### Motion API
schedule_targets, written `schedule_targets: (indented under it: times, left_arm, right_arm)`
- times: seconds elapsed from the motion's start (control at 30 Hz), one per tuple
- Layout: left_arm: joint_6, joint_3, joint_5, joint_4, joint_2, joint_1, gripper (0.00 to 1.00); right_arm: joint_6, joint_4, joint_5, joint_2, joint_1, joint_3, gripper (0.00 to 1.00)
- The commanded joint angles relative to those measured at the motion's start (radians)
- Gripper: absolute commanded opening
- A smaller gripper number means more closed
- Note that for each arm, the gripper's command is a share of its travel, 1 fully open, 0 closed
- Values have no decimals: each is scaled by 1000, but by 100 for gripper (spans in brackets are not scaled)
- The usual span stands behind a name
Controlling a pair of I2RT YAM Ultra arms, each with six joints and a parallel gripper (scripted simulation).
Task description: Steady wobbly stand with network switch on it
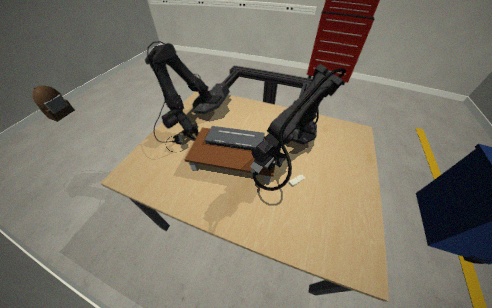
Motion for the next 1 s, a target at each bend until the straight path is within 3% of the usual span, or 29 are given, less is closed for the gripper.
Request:
schedule_targets:
  times: [0.0,0.97]
  left_arm:
    - [6,18,-1,18,6,-6,0]
    - [6,18,-1,18,6,-6,0]
  right_arm:
    - [15,16,-73,-11,34,-10,0]
    - [21,-2,-71,-31,45,17,0]
